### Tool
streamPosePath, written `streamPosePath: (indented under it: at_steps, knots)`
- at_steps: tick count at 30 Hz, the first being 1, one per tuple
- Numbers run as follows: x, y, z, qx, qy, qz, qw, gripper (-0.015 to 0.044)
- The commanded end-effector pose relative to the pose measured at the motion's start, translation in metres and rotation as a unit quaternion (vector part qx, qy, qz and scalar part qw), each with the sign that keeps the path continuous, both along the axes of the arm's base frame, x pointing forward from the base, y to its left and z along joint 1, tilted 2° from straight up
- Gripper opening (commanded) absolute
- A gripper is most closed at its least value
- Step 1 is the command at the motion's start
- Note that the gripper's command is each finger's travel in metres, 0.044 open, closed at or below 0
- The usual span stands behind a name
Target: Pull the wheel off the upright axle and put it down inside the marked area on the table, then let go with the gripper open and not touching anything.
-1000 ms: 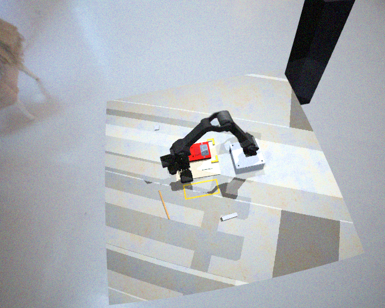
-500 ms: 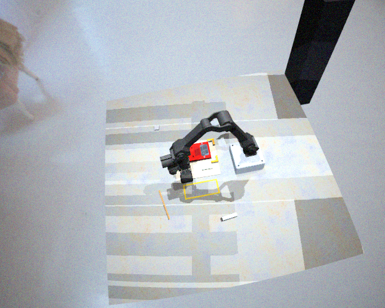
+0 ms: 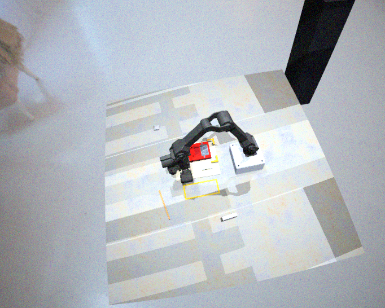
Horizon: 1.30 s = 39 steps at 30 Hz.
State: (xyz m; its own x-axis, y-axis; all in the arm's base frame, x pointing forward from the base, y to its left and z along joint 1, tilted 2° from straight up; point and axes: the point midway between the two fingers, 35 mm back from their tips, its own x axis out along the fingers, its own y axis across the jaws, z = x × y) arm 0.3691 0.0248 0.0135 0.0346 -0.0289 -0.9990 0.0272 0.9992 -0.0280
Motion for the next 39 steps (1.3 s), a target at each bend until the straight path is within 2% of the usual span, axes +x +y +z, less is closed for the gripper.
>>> streamPosePath:
  at_steps: [1,39]
  knots:
    - [-0.002,0.001,0.012,-0.001,-0.004,0.001,1.000,0.0000]
    - [-0.003,0.001,0.025,-0.001,-0.007,0.001,1.000,0.0000]
